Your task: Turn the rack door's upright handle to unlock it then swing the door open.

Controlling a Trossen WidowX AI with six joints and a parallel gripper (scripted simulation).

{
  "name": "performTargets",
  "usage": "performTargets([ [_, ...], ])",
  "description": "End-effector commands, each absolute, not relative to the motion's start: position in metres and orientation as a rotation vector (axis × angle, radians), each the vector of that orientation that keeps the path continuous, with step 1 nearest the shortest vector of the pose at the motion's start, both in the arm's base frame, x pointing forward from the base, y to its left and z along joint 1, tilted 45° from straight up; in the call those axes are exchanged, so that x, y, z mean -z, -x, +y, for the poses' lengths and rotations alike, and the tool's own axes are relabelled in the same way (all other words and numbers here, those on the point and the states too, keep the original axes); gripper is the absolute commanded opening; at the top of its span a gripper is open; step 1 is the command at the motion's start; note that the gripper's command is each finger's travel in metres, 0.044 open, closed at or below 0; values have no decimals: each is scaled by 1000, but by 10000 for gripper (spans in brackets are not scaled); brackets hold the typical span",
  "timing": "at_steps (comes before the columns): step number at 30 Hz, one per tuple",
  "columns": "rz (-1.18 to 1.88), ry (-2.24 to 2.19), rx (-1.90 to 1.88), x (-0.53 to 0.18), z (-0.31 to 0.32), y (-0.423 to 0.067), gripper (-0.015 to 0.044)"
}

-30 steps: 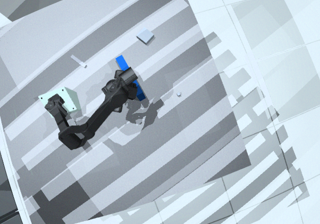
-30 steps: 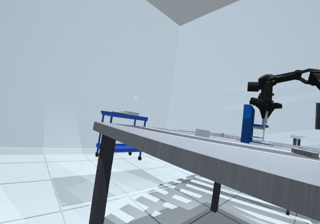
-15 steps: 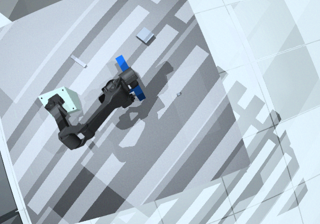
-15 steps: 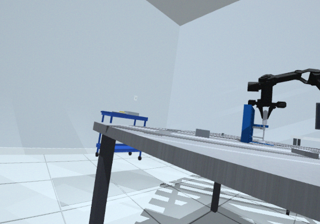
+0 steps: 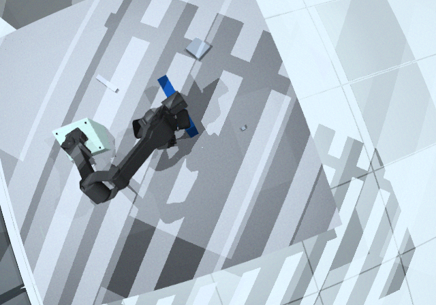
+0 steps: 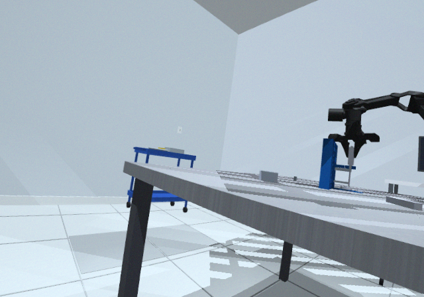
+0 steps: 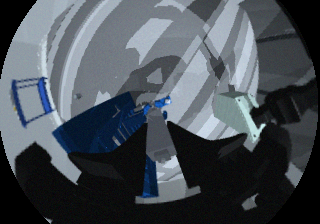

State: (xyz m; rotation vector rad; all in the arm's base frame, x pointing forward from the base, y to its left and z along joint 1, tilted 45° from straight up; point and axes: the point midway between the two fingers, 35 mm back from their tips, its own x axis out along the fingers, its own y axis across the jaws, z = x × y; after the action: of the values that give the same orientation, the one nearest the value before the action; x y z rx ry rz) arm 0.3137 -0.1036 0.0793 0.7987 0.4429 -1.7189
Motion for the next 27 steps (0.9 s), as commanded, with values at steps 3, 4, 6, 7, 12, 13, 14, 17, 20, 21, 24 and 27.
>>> performTargets([
  [3, 416, -823, 1729, -79, -104, -314, 10],
  [4, 416, -823, 1729, -79, -104, -314, 36],
  [6, 416, -823, 1729, -79, -104, -314, 89],
  [7, 416, -823, 1729, -79, -104, -314, 115],
  [12, 416, -823, 1729, -79, -104, -314, 246],
  [13, 416, -823, 1729, -79, -104, -314, 272],
  [14, 416, -823, 1729, -79, -104, -314, 282],
  [17, 477, -770, 1704, -79, -104, -314, 282],
  [20, 596, -662, 1648, -79, -104, -314, 282],
  [21, 635, -626, 1628, -79, -104, -314, 282],
  [24, 749, -517, 1565, -79, -104, -314, 282],
  [27, 857, -408, 1496, -79, -104, -314, 282],
])
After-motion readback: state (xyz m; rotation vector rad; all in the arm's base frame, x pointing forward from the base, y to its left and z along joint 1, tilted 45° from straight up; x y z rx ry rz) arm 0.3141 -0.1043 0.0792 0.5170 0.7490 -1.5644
